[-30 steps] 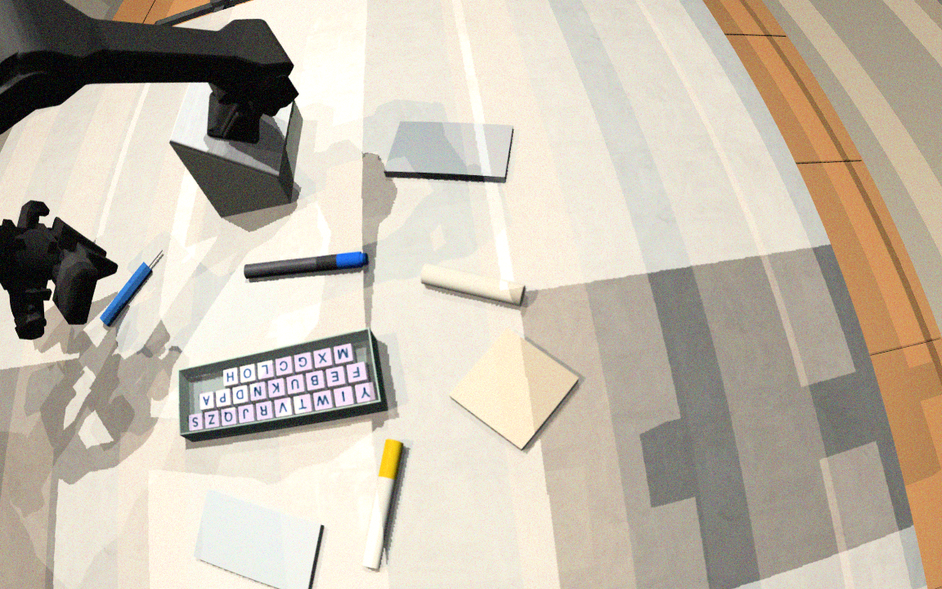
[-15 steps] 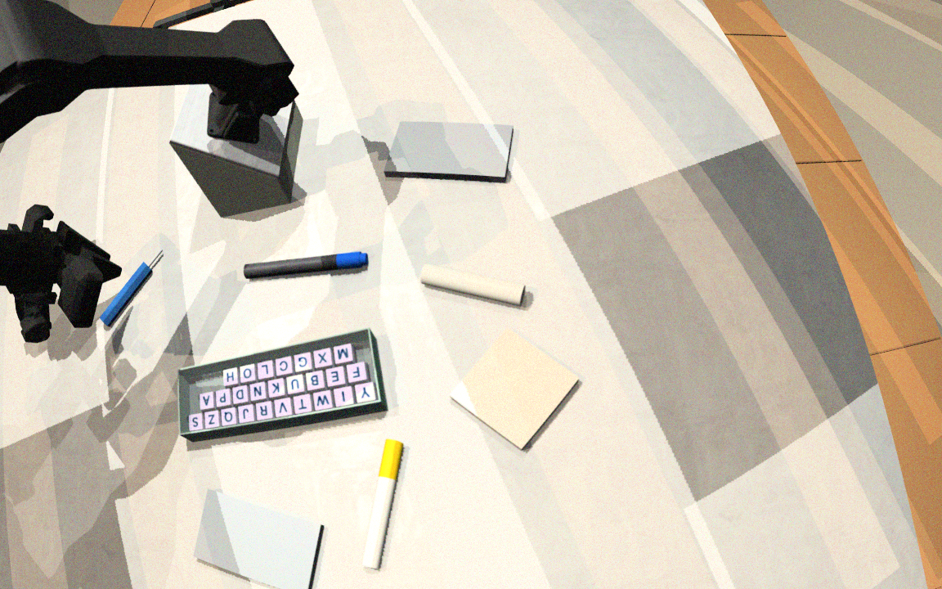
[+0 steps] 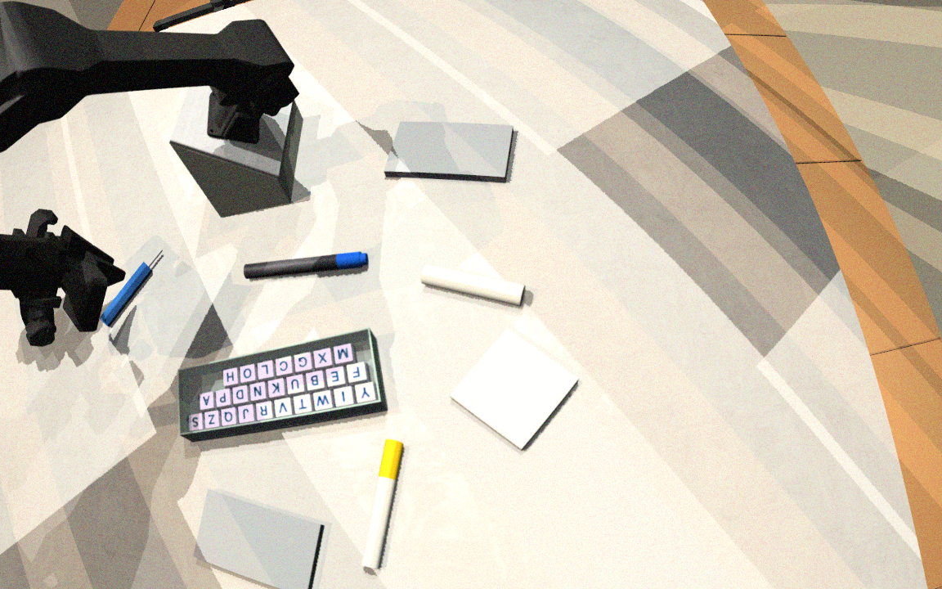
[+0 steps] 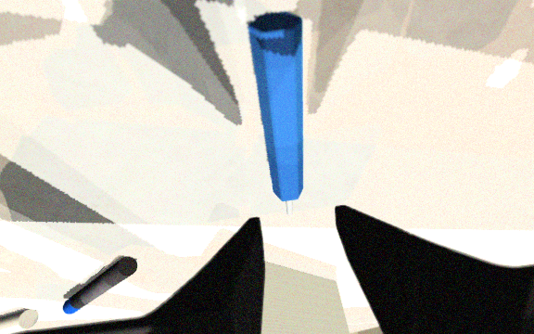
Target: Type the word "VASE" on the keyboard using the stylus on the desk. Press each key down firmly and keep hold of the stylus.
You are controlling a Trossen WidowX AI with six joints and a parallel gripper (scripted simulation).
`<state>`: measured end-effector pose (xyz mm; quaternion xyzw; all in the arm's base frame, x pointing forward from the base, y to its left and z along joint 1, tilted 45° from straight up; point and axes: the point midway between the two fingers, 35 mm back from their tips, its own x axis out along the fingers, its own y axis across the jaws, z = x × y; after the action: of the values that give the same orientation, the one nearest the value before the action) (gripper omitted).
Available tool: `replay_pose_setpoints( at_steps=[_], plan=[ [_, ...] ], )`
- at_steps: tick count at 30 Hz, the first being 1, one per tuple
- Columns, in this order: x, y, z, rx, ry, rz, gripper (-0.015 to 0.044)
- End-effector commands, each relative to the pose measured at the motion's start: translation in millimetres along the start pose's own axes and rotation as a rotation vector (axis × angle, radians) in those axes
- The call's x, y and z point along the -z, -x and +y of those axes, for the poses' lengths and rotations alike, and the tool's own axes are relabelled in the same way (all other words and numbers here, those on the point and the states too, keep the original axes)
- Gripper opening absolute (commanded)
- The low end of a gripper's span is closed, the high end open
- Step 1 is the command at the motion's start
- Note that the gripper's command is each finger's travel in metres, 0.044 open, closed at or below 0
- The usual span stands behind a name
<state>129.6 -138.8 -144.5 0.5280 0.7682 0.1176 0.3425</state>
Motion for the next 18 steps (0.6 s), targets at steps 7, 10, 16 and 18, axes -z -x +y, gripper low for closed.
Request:
replay_pose_setpoints(
  at_steps=[7,10,16,18],
  plan=[
    [-4.2,-6.8,0.2,-0.002,-0.006,0.001,0.015],
    [-5.0,-7.9,0.2,-0.002,-0.006,0.001,0.015],
    [-7.0,-11.1,0.1,-0.002,-0.006,0.001,0.015],
    [-7.9,-12.6,0.1,-0.002,-0.006,0.001,0.015]
  ],
)
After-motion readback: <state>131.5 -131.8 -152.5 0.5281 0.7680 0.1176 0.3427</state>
